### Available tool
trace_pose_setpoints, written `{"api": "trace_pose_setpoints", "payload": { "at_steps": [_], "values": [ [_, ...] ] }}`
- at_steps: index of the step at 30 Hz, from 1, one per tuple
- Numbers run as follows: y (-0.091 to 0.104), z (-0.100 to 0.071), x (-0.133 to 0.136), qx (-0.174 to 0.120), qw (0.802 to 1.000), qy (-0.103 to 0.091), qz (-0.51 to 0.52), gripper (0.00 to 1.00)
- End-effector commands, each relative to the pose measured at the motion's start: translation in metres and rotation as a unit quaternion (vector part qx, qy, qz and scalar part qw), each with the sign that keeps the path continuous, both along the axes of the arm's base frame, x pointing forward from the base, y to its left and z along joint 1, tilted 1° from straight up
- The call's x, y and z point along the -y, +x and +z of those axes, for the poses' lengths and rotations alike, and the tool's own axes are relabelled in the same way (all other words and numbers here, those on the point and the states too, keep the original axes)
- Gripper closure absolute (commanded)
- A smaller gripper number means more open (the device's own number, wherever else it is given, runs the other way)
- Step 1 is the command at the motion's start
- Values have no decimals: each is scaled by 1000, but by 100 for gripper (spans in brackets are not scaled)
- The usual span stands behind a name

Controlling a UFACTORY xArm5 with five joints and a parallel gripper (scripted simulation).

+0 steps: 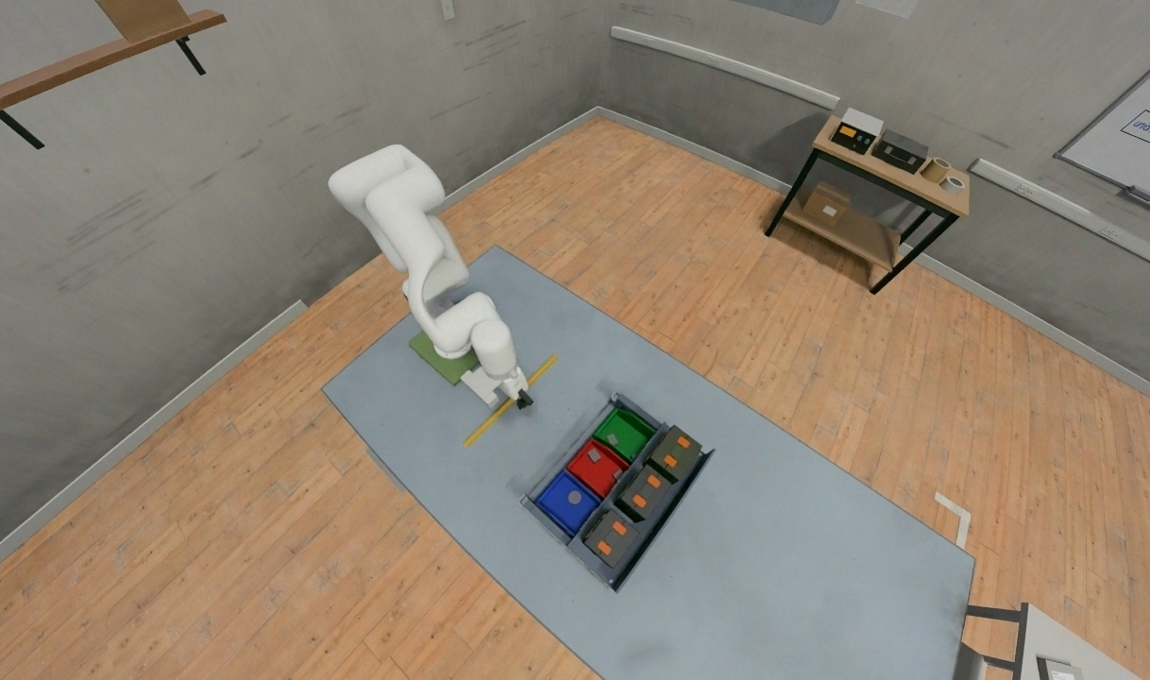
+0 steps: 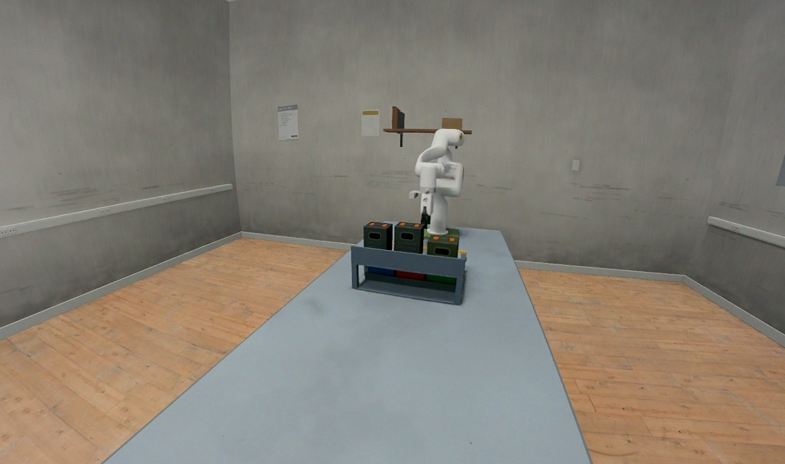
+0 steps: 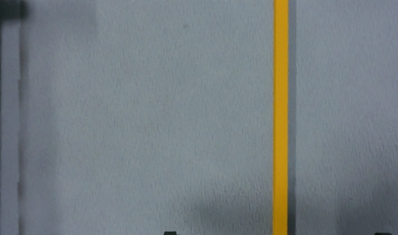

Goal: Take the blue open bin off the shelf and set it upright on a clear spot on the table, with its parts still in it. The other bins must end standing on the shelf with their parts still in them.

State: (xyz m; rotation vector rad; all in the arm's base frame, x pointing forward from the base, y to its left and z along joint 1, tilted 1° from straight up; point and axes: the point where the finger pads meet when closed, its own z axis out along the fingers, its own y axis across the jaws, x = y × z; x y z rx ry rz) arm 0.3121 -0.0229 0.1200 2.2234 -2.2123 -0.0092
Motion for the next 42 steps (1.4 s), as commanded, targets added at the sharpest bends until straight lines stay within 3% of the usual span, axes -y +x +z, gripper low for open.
{"api": "trace_pose_setpoints", "payload": {
  "at_steps": [1, 42],
  "values": [
    [11, 1, 5, 1, 1000, 6, 0, 0],
    [107, 0, 52, 2, 1000, 5, 0, 0]
  ]
}}
